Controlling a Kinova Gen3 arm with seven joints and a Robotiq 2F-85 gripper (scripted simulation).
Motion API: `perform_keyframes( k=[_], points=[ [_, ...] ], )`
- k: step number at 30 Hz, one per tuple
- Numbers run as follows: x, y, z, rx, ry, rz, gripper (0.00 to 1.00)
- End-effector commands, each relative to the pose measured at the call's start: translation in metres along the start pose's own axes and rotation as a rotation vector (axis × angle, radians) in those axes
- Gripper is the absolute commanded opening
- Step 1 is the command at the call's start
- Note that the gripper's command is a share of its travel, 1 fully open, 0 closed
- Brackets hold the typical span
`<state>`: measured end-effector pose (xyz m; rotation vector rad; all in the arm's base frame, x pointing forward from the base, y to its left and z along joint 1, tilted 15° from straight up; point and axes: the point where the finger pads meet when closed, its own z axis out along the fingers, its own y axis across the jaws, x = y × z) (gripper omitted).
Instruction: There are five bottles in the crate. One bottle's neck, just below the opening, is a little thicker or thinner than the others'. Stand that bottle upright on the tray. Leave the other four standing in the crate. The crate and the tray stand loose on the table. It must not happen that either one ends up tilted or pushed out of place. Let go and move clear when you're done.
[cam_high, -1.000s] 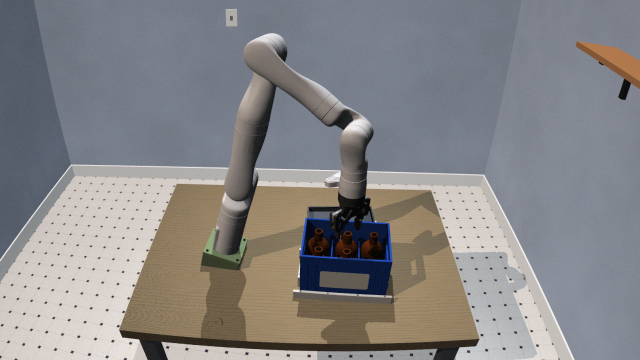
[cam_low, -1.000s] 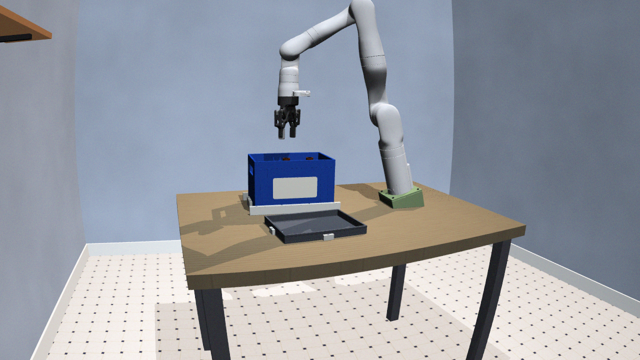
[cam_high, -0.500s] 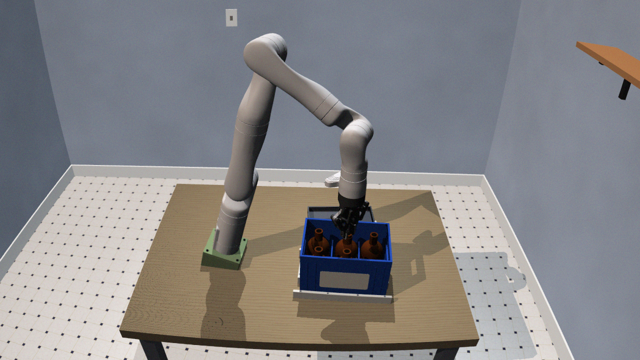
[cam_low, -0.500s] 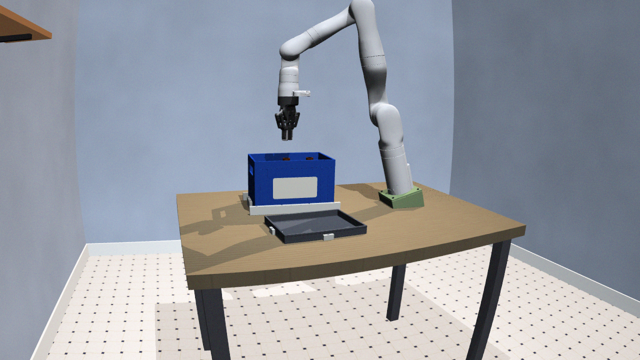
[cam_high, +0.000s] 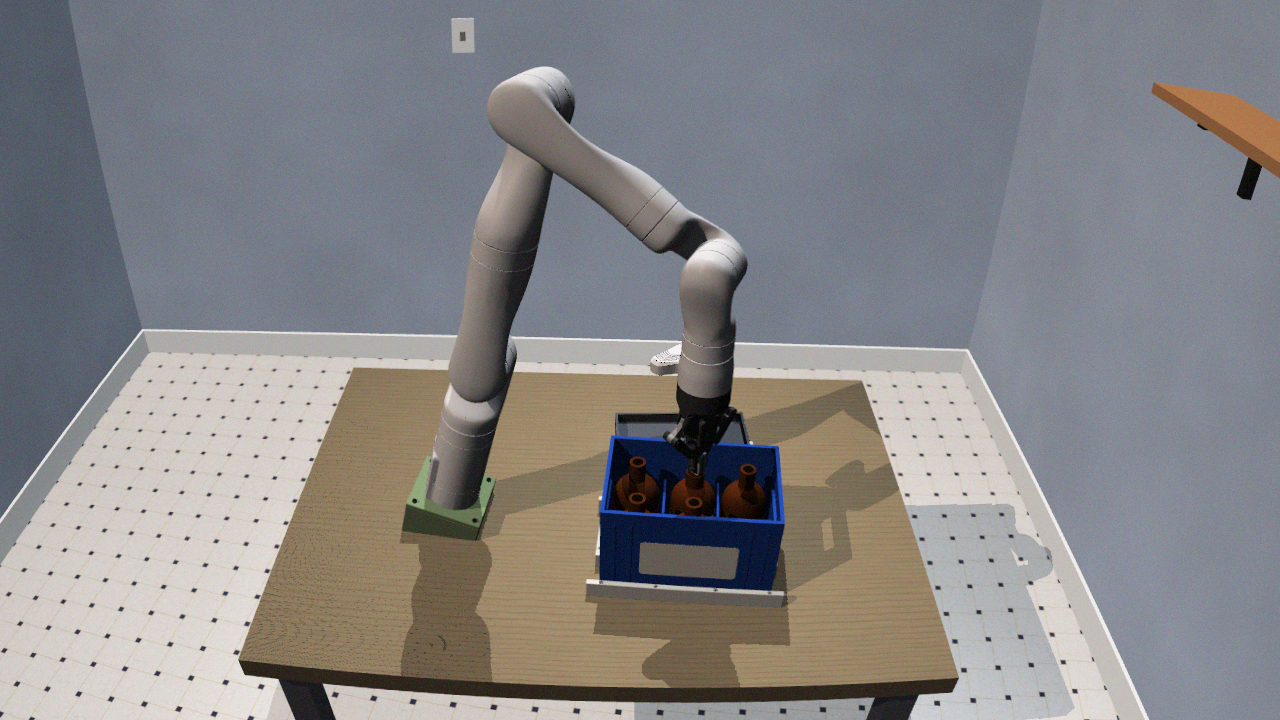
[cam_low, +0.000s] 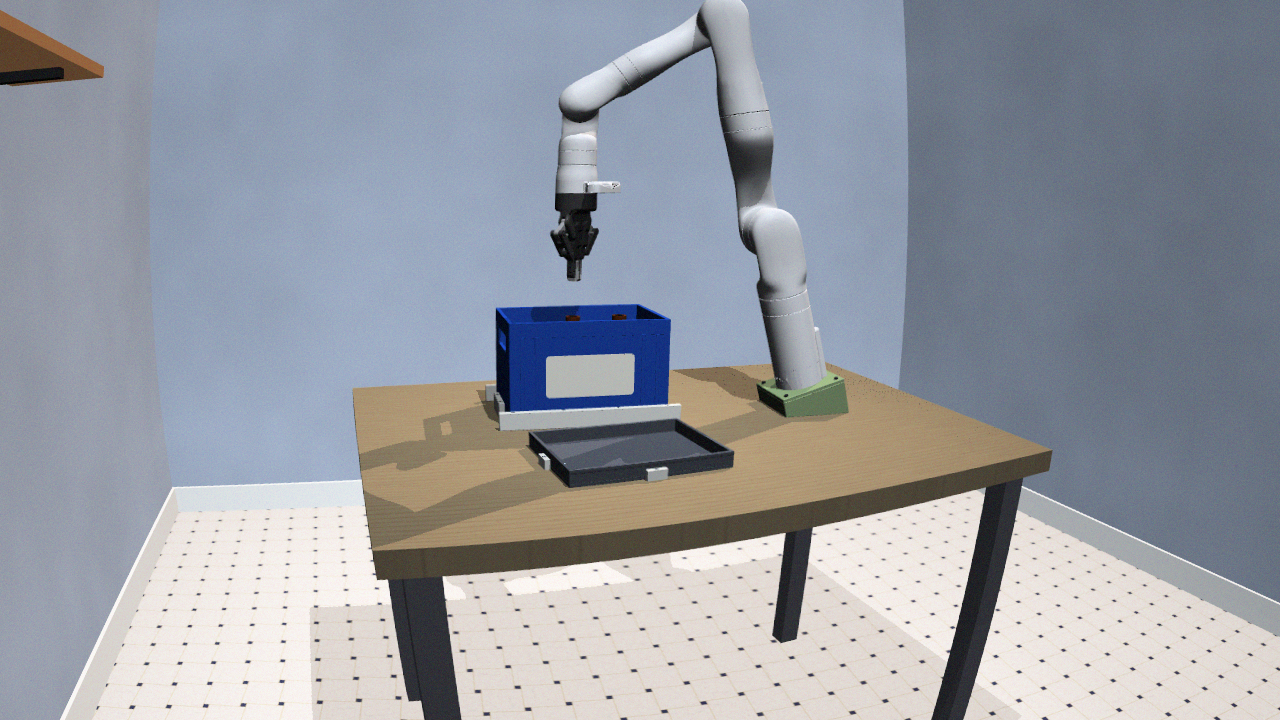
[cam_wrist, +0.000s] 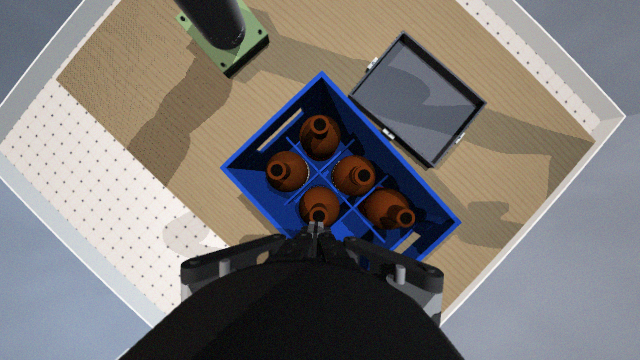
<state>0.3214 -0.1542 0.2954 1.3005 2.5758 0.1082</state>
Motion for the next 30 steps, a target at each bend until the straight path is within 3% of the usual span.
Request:
perform_keyframes(
  k=[1, 4, 5, 30],
  points=[
    [-0.0001, 0.0013, 0.0008, 0.001, -0.001, 0.000, 0.00],
    [-0.0001, 0.0018, 0.0013, 0.001, -0.001, 0.000, 0.00],
    [-0.0001, 0.0018, 0.0013, 0.001, -0.001, 0.000, 0.64],
    [-0.0001, 0.0018, 0.0013, 0.001, -0.001, 0.000, 0.64]
  ],
)
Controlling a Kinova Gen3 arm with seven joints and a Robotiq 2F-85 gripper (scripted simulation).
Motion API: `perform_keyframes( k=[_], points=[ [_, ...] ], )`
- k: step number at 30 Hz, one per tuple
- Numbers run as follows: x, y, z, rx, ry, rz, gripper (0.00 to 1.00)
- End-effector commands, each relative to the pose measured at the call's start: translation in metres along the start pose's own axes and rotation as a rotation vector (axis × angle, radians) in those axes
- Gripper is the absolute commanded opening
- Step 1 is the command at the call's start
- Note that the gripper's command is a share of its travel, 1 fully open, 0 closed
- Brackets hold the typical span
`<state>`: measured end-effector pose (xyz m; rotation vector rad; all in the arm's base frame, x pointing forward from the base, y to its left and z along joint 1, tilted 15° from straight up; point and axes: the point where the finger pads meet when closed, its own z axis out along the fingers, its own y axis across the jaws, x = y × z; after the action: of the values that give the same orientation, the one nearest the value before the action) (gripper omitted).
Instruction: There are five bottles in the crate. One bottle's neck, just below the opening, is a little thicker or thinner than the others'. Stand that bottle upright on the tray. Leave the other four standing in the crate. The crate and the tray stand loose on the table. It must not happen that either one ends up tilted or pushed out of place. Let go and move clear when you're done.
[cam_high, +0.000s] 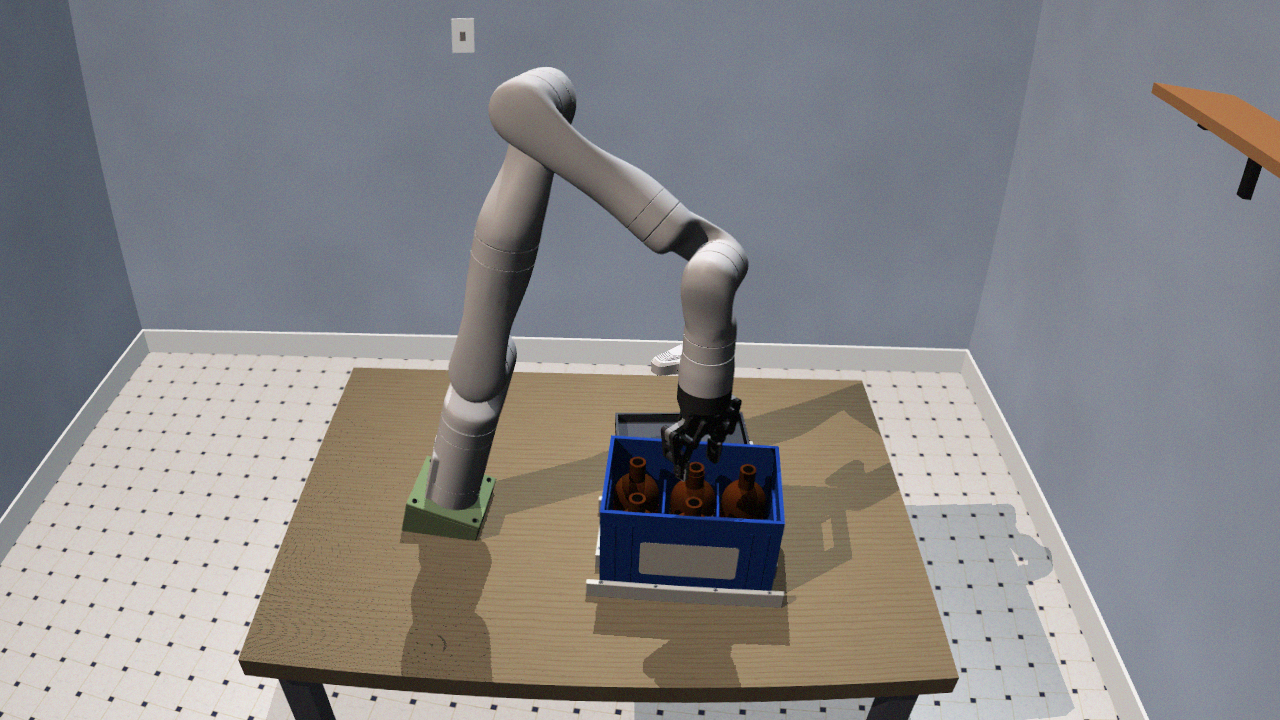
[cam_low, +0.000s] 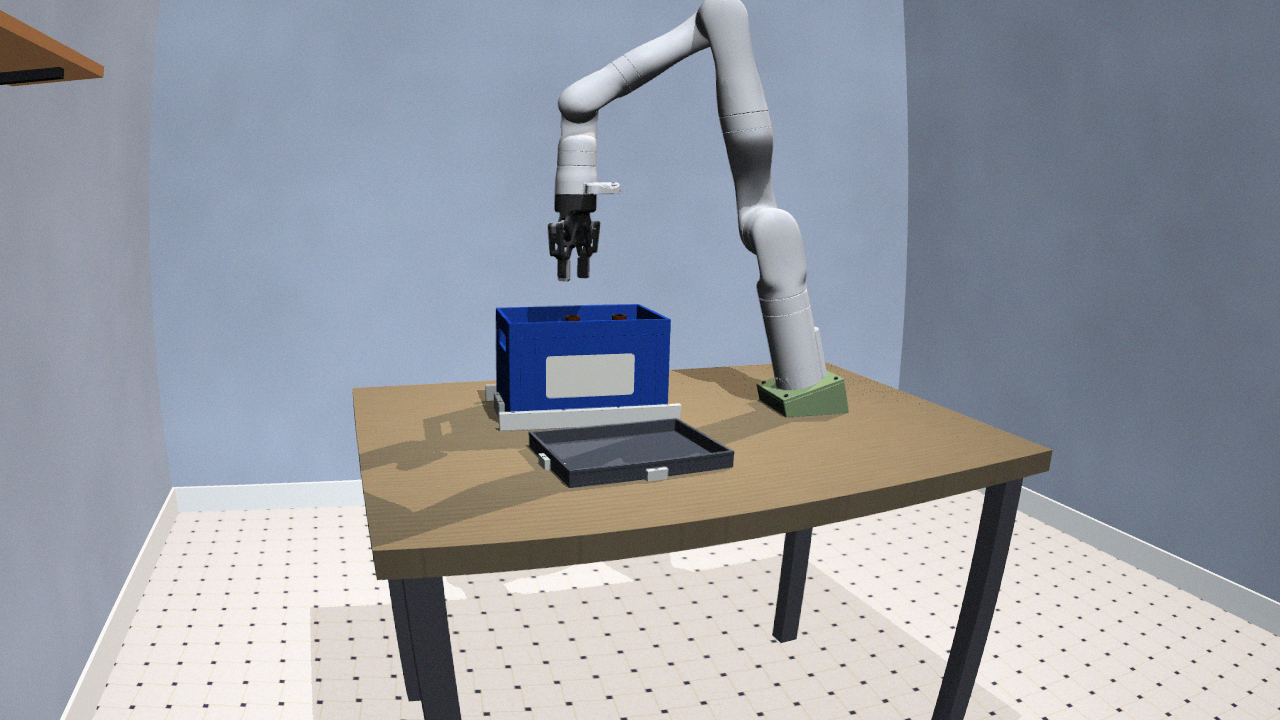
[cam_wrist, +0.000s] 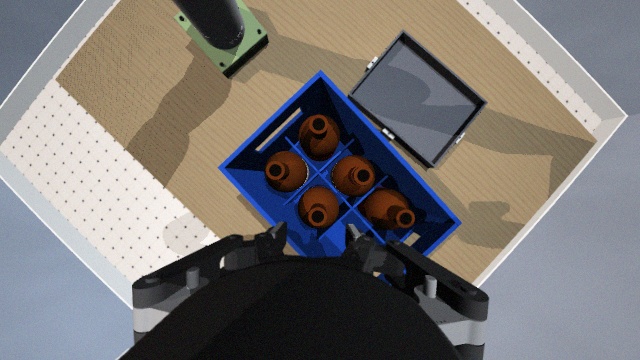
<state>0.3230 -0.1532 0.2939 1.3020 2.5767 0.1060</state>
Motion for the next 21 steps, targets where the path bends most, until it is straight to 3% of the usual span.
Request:
perform_keyframes(
  k=[1, 21],
  points=[
    [-0.0003, 0.0002, -0.0005, -0.001, -0.001, 0.000, 0.64],
    [-0.0003, 0.0002, 0.0016, -0.001, -0.001, 0.000, 0.64]
  ],
)
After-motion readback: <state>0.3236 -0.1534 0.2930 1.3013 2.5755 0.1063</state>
